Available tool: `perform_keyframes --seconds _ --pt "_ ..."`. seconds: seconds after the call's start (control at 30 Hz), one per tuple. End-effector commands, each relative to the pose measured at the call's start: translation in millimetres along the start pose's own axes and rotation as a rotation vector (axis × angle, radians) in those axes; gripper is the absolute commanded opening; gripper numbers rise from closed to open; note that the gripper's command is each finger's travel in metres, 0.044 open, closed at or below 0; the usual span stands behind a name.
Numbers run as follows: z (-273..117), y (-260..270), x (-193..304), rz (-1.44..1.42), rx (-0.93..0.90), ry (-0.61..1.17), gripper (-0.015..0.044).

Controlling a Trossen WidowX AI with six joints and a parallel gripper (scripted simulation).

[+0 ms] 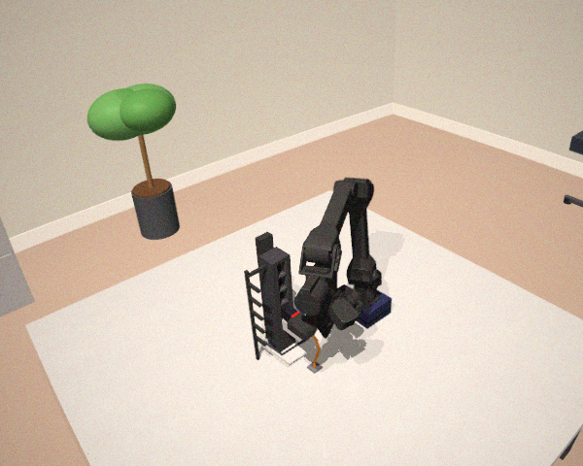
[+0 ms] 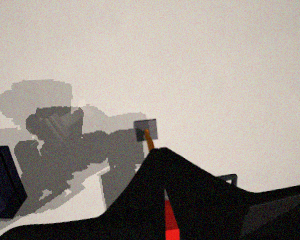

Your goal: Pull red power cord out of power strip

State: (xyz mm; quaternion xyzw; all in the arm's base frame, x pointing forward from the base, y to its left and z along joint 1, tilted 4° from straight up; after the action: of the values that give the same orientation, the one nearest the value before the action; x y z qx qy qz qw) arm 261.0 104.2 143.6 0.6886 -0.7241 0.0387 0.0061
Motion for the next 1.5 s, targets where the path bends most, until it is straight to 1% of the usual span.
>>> perform_keyframes --seconds 0.0,1.47 --pt "-0.5 -0.5 0.0 0.002 0.001 0.000 0.0000" --pt "0.3 0.3 0.0 0.002 0.001 0.000 0.0000"
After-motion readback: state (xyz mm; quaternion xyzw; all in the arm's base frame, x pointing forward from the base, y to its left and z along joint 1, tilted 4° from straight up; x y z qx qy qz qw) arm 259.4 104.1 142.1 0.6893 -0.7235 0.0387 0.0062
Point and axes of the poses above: the point midway between the two fingers, 35 mm back from their tips, its own z axis out along the fingers, its own y axis across the jaws, x = y × z, the point moved 1 cm from there along -z, back along the fingers, and after that the axes turned 2 degrees about z, right-handed, at the moved point
